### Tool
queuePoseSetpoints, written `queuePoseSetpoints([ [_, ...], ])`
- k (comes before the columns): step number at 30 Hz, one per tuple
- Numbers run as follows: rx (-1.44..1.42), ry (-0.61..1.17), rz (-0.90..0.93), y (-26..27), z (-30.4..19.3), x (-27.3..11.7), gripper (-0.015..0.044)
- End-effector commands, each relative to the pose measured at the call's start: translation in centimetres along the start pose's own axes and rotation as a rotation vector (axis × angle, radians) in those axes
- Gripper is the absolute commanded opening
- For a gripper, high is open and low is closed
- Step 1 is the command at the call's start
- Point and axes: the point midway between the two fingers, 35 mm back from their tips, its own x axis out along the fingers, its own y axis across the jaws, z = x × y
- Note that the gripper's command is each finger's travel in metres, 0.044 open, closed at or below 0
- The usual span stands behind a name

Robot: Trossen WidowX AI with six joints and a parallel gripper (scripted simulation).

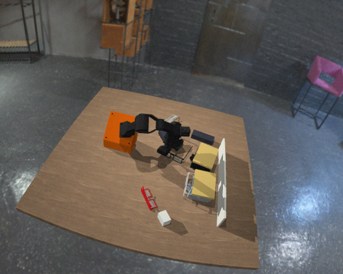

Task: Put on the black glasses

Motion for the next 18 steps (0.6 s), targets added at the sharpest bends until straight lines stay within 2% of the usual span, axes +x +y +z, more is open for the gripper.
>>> queuePoseSetpoints([
  [1, 0.001, 0.0, 0.001, 0.2, 0.0, -0.2, 0.0107],
  [13, -0.001, -0.001, -0.002, 0.8, 0.0, -0.9, 0.0107],
  [18, -0.001, 0.0, 0.0, 0.0, 0.0, -4.7, 0.0107],
])
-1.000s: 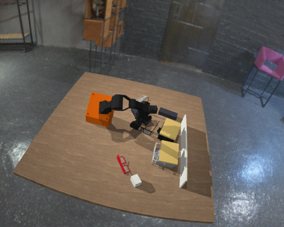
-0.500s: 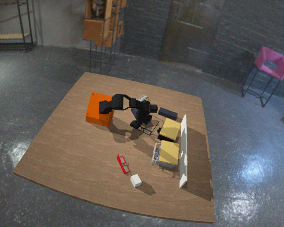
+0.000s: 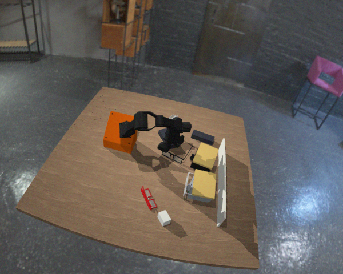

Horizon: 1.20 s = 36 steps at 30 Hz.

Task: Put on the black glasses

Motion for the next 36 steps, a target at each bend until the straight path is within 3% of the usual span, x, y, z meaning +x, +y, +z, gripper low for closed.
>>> queuePoseSetpoints([
  [1, 0.009, -0.011, 0.012, -0.5, 0.2, -2.8, 0.0107],
  [4, 0.009, -0.011, 0.012, -0.5, 0.2, -3.0, 0.0107],
  [8, 0.008, -0.022, 0.012, -0.3, 0.4, -2.5, 0.02],
  [17, 0.015, -0.011, 0.012, -0.4, 0.2, -3.0, 0.02],
  [20, 0.015, -0.011, 0.012, -0.4, 0.2, -3.0, 0.014],
  [36, 0.015, -0.011, 0.013, -0.3, 0.3, -1.6, 0.014],
])
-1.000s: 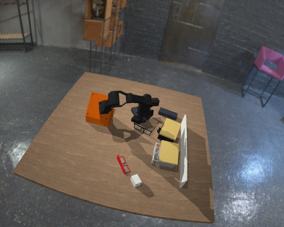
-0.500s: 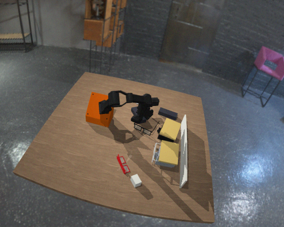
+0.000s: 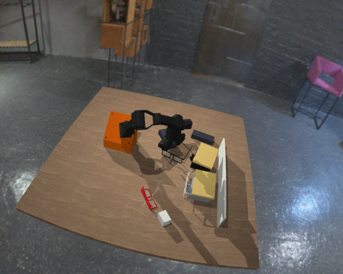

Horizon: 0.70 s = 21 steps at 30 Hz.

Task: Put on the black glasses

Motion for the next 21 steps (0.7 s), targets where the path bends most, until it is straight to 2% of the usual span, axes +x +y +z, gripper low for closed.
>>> queuePoseSetpoints([
  [1, -0.004, 0.003, -0.002, 0.0, -0.1, 0.7, 0.014],
  [21, -0.004, 0.002, -0.004, -0.1, -0.1, 4.0, 0.014],
])
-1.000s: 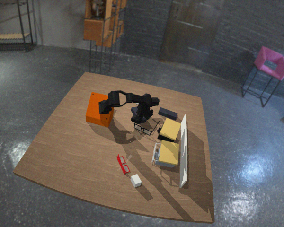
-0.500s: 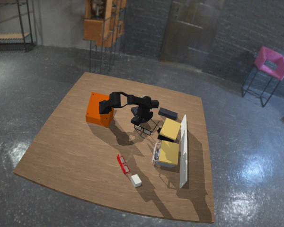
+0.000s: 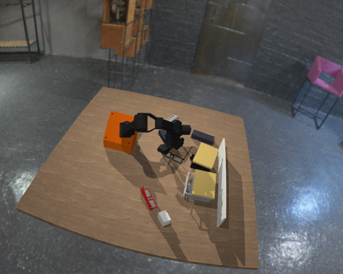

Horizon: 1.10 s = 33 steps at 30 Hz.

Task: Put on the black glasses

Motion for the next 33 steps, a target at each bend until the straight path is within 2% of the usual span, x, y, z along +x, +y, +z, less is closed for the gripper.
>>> queuePoseSetpoints([
  [1, -0.004, -0.001, -0.006, -0.1, -0.1, 0.7, 0.014],
  [9, -0.004, -0.001, -0.008, -0.2, -0.2, 1.7, 0.014],
  [13, 0.0, 0.001, -0.003, -0.1, -0.1, 1.4, 0.0035],
  [18, 0.0, 0.001, -0.003, -0.1, -0.1, 1.4, 0.0002],
  [25, 0.0, 0.001, -0.001, 0.0, 0.0, 0.8, 0.0],
  [33, -0.003, 0.002, 0.003, 0.4, 0.2, -3.6, 0.0],
])
